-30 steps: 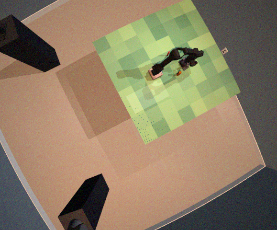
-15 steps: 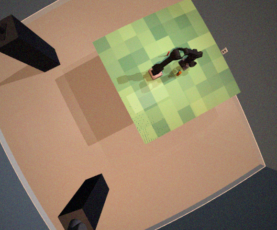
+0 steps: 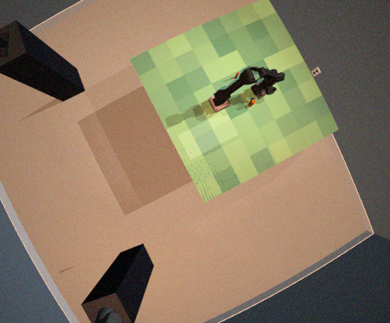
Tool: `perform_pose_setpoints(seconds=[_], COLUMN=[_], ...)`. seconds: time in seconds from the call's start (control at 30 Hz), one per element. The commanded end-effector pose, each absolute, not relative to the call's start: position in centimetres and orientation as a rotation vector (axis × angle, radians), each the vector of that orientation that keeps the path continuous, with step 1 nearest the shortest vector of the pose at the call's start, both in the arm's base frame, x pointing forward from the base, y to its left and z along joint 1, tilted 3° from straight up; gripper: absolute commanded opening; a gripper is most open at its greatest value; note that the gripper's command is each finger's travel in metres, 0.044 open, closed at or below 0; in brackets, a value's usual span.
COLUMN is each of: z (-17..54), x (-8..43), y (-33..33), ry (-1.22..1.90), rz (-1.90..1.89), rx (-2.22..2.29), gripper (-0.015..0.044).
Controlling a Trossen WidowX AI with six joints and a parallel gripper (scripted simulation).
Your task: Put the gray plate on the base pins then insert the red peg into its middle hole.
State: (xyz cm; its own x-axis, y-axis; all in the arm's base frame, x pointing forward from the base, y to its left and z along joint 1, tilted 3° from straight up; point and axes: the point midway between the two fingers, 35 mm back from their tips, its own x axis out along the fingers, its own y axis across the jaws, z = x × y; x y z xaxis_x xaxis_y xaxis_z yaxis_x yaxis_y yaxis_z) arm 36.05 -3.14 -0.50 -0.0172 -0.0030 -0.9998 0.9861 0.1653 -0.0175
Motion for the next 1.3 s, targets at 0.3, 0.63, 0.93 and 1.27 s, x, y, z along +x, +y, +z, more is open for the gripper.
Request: perform_pose_setpoints(seconds=[0.3,0.63,0.93,1.27], z=[-0.5,-0.5,7.2,11.5], x=[36.1,36.1,36.8,36.7], y=[-3.1,-3.1,-3.1,-3.1], ry=[1.294,1.294,1.294,1.294], rz=[-1.099,-1.099,-1.099,-1.099], rx=[1.077,1.077,1.075,1.073], gripper=[0.0236,0.044,0.044,0.044])
